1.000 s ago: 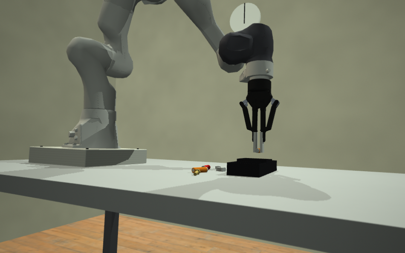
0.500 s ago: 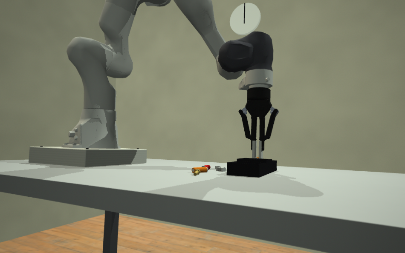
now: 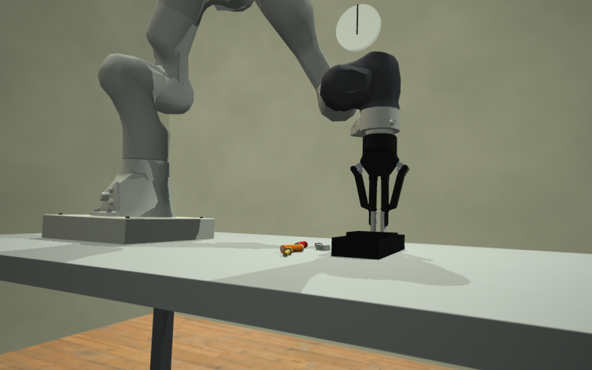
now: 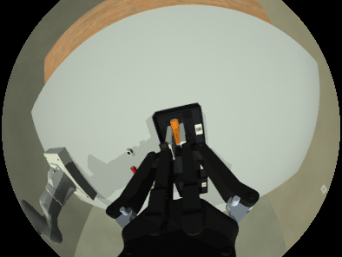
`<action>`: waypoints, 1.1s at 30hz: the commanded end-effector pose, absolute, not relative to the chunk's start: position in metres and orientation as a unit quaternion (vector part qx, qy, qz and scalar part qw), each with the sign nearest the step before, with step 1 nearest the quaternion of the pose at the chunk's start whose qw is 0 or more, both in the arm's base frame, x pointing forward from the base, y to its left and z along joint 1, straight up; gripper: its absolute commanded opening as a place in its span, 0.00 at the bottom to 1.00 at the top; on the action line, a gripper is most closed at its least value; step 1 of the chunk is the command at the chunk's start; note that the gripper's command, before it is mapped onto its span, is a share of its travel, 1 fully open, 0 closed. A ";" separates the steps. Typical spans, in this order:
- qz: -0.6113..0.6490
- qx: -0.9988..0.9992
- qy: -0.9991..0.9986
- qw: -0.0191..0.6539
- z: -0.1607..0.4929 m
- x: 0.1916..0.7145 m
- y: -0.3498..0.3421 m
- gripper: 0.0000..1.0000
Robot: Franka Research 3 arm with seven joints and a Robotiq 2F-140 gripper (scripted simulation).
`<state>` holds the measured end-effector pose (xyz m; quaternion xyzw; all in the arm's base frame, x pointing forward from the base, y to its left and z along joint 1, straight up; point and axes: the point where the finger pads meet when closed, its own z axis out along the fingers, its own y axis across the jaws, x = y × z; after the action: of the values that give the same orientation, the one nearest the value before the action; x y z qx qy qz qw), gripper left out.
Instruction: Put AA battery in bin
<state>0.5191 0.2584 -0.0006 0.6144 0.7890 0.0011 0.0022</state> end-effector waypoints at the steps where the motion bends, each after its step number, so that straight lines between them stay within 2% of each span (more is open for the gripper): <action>1: 0.002 0.617 0.787 0.003 -0.001 0.521 0.259 0.05; 7: 0.002 0.617 0.787 0.003 -0.001 0.520 0.259 0.05; 8: 0.002 0.617 0.787 0.003 -0.001 0.520 0.259 0.17; 33: 0.002 0.617 0.787 0.003 0.007 0.520 0.259 0.17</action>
<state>0.5212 0.2590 0.0042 0.6153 0.7883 0.0032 0.0046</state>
